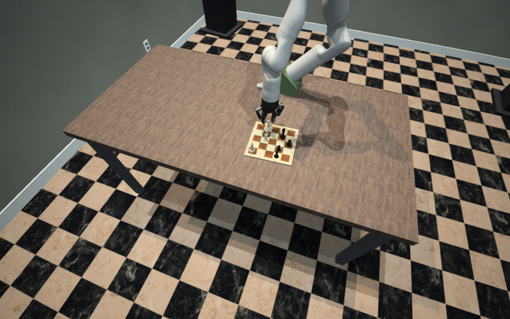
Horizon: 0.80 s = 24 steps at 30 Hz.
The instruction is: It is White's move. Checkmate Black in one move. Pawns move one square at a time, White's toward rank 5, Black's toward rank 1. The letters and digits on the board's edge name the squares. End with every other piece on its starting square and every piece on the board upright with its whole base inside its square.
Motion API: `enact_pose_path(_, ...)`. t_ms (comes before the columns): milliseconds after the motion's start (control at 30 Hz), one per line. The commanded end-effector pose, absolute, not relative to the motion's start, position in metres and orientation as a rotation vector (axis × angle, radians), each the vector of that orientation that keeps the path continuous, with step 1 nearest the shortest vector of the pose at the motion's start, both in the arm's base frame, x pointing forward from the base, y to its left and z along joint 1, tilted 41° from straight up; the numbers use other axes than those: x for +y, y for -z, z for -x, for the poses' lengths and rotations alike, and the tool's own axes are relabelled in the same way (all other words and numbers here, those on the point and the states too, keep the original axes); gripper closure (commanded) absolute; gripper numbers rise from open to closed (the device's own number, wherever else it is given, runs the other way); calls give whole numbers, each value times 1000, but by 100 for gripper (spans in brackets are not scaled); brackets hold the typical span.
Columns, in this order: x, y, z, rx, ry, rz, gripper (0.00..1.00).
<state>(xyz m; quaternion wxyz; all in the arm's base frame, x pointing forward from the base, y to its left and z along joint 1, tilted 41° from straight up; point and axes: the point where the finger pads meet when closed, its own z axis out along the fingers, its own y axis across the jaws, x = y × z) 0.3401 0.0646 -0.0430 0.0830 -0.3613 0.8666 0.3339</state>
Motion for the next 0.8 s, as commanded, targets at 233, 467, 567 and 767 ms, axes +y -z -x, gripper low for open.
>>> enact_pose_path(233, 77, 52, -338, 2583, -1009, 1081, 59)
enact_pose_path(467, 77, 52, -338, 2583, -1009, 1081, 59)
enact_pose_path(567, 77, 52, -338, 2583, -1009, 1081, 59)
enact_pose_path(767, 77, 52, -338, 2583, -1009, 1081, 59)
